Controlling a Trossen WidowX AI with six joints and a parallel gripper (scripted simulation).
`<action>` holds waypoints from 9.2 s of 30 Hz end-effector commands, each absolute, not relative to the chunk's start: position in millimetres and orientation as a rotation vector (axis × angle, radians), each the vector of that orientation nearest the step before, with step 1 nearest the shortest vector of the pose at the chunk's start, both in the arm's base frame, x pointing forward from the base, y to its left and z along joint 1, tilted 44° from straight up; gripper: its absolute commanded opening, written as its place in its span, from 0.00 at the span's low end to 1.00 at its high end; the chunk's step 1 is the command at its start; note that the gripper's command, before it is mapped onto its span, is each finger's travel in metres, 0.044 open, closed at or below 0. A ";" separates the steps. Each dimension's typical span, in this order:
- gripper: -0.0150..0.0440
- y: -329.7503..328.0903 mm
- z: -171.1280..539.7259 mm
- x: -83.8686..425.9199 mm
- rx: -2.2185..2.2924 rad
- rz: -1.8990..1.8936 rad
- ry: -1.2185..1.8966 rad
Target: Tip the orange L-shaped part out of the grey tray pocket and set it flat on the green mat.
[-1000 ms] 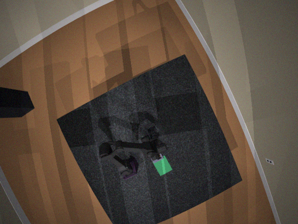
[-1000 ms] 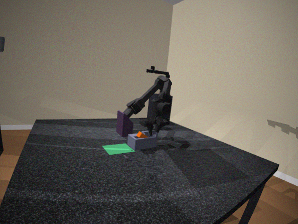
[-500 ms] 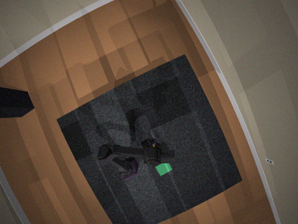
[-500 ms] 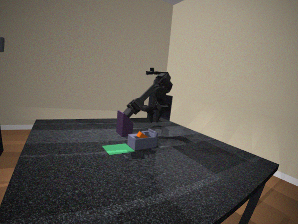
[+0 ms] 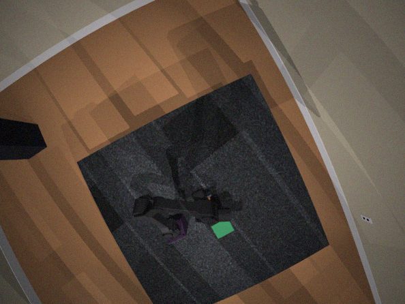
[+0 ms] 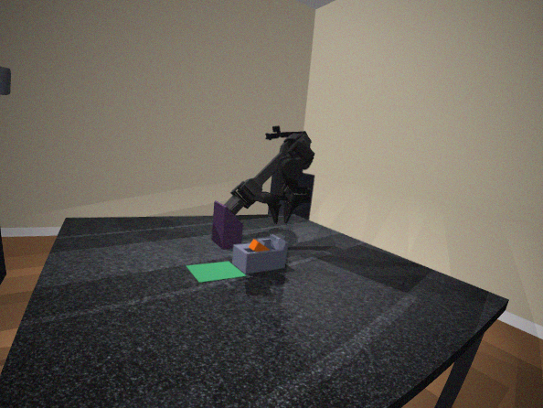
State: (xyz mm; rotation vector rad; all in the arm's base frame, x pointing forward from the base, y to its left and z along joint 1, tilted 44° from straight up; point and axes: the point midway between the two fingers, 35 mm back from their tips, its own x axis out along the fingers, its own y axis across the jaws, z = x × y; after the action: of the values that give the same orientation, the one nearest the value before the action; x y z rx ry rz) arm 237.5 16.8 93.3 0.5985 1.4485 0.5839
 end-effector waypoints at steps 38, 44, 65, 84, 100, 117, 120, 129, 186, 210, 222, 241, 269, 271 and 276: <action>0.56 16.8 93.0 237.6 0.602 0.581 1.449; 0.56 16.8 93.0 237.6 0.602 0.581 1.449; 0.56 39.6 67.7 240.7 0.593 0.581 1.450; 0.56 71.8 36.0 239.6 0.593 0.587 1.450; 0.56 89.6 18.0 240.0 0.594 0.589 1.449; 0.56 91.2 16.4 239.9 0.595 0.589 1.449; 0.56 89.3 20.1 242.4 0.592 0.588 1.434; 0.56 89.0 32.0 240.2 0.594 0.588 1.446; 0.73 -17.3 64.8 246.6 1.313 -0.153 1.684; 0.73 -29.5 32.8 249.0 1.759 -0.727 1.703; 0.73 -14.3 16.8 249.9 1.759 -0.726 1.704; 0.73 7.0 -5.6 251.2 1.760 -0.725 1.704; 0.34 11.7 -10.1 252.4 1.754 -0.719 1.694; 0.25 11.7 -10.1 252.4 1.754 -0.719 1.694; 0.25 11.2 -9.6 252.3 1.754 -0.719 1.694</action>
State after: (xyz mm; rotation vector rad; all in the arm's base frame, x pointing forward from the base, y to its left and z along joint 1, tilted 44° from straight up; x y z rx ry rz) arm 252.4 11.7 -10.3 1.7556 1.6936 -0.7204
